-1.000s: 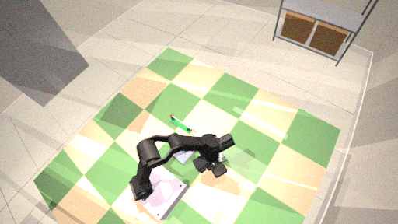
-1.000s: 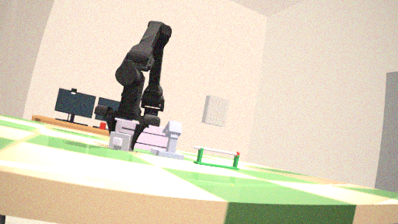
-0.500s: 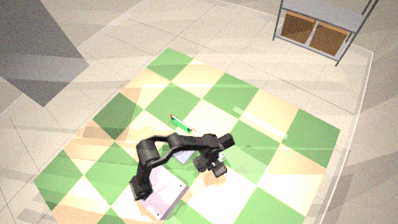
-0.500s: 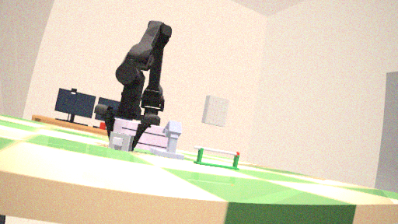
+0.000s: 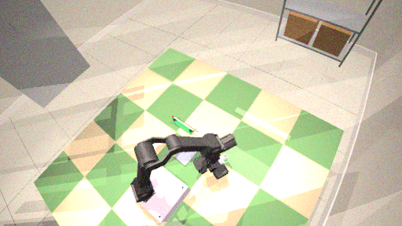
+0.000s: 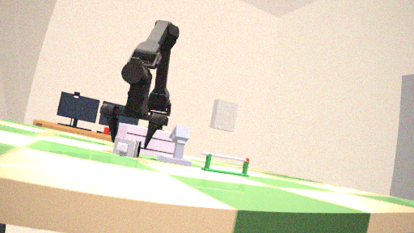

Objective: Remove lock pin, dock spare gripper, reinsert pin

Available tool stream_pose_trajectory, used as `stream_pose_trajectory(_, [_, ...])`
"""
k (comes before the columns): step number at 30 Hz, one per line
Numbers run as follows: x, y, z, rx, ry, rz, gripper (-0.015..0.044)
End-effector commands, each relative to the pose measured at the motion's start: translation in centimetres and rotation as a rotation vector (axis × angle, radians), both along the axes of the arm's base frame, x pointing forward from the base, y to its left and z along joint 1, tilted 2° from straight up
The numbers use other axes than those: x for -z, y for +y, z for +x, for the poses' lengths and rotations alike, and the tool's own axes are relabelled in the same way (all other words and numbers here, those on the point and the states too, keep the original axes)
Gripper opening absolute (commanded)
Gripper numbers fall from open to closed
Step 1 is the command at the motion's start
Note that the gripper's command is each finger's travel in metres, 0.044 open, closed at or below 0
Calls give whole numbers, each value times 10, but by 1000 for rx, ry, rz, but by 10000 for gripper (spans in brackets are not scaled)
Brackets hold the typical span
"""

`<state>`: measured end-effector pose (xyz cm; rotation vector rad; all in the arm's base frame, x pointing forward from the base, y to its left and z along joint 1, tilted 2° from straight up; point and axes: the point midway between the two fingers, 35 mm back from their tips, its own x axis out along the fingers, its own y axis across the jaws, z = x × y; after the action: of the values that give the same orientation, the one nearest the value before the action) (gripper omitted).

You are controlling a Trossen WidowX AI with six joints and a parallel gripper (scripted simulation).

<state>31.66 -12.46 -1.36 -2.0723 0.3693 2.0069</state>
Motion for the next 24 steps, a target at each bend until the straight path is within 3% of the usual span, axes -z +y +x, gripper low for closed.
stream_pose_trajectory(1, [-10,0,0,0,-3,-1,440])
stream_pose_trajectory(18, [-37,5,-12,-1,42,17,440])
stream_pose_trajectory(24, [-27,5,-13,-1,47,18,440])
